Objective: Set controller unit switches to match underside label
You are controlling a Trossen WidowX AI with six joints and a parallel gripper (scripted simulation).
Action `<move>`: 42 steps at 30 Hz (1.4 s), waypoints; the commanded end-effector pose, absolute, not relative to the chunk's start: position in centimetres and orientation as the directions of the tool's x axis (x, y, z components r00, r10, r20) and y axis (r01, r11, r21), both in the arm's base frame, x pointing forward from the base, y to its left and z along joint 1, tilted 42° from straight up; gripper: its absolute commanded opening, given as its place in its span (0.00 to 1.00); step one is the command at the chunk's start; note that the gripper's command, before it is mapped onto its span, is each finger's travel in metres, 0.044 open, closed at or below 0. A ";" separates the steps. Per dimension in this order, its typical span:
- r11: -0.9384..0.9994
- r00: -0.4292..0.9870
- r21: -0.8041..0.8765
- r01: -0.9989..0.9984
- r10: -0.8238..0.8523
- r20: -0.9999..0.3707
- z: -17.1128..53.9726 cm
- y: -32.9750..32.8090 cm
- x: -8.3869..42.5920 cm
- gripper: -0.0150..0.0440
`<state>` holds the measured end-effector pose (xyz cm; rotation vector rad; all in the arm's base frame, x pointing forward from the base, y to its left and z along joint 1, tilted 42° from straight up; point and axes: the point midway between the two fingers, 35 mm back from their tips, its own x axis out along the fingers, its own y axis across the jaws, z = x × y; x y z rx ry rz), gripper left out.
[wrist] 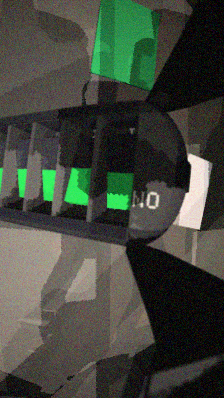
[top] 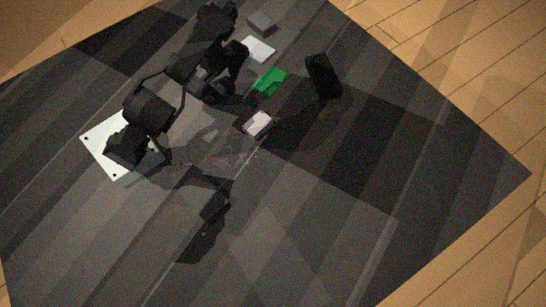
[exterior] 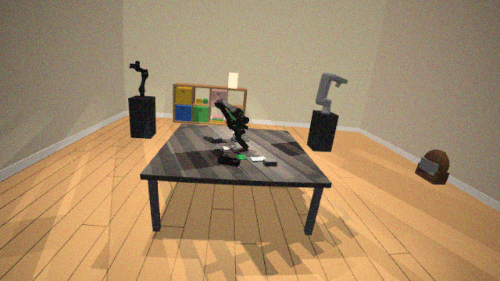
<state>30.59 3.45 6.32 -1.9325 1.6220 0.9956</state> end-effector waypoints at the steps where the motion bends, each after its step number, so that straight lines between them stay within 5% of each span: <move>1: -0.225 0.047 0.136 -0.965 -0.657 -0.752 5.9 3.2 30.4 0.83; 42: -0.225 0.048 0.136 -0.965 -0.659 -0.751 5.8 0.1 31.1 0.83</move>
